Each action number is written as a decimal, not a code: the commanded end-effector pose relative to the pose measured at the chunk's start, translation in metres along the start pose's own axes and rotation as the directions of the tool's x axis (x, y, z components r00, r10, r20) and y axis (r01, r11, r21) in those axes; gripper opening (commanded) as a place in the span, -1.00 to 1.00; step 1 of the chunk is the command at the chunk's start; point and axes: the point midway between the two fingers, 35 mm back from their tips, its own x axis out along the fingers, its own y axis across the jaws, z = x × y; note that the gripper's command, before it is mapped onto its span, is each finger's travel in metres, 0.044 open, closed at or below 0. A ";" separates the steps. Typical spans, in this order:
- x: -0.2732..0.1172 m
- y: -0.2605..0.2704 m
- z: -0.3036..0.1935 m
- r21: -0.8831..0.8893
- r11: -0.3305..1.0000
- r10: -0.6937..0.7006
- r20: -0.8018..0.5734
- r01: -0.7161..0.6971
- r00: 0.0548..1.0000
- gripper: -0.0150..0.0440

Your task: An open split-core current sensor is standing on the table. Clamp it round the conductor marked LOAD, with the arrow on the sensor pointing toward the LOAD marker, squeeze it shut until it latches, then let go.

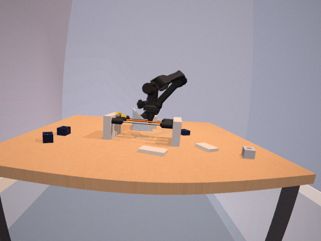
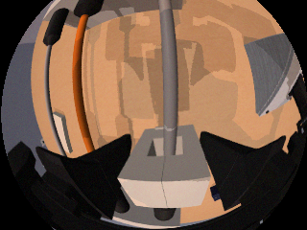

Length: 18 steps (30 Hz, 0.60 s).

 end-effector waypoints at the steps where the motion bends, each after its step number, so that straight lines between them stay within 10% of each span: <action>1: 0.000 0.000 0.000 0.000 1.000 0.000 0.000 0.000 1.000 0.84; 12: -0.003 0.000 0.000 0.000 1.000 0.003 0.000 -0.003 1.000 1.00; 18: -0.095 -0.011 0.005 0.002 0.994 0.111 0.004 -0.111 0.994 1.00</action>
